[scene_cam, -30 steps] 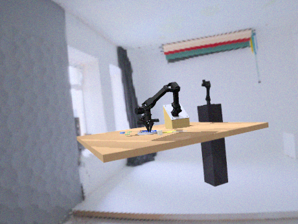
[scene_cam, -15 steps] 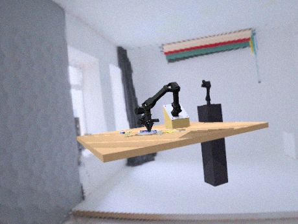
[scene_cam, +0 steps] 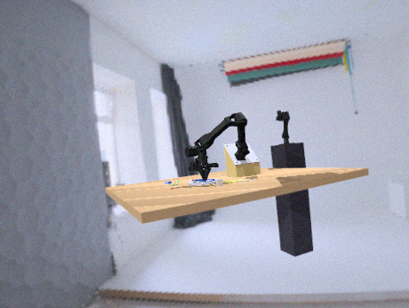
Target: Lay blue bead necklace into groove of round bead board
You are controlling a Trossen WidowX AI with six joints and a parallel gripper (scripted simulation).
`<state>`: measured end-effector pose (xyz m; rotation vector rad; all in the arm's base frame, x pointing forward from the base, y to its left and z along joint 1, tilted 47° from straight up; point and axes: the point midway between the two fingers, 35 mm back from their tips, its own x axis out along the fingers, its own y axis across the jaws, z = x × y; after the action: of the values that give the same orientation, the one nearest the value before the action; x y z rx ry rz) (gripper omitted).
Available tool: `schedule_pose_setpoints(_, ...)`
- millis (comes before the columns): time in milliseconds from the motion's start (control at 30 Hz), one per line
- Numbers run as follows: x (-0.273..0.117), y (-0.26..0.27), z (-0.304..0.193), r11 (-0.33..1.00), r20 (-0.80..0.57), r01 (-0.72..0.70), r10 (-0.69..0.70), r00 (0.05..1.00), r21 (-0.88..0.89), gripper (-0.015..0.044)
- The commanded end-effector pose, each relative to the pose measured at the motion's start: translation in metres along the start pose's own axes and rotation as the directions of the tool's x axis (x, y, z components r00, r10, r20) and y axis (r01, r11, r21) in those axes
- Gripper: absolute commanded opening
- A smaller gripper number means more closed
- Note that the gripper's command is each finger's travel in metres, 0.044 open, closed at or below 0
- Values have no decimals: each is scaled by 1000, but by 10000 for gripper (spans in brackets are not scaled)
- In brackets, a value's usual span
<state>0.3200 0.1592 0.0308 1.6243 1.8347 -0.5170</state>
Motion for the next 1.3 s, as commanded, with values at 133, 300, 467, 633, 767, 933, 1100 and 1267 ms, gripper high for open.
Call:
schedule_pose_setpoints(133, -4, 7, -2, 1000, 4, -2, 2, 1000, -1, 0)
schedule_pose_setpoints(300, -3, 8, -3, 1000, 4, -2, 2, 1000, -1, 0)
schedule_pose_setpoints(467, 4, 8, -3, 1000, 3, -2, 2, 1000, -1, 0)
schedule_pose_setpoints(633, 1, 9, -4, 1000, -1, -4, 4, 1000, -5, 105)
schedule_pose_setpoints(767, 1, 9, -4, 1000, -1, -4, 4, 1000, -5, 210)
schedule_pose_setpoints(933, 1, 9, -4, 1000, -1, -4, 4, 1000, -5, 341)
schedule_pose_setpoints(1100, -2, 8, -4, 1000, 1, -2, 2, 1000, -1, 440)
schedule_pose_setpoints(1267, -4, 8, -4, 1000, 3, -2, 2, 1000, -1, 440)
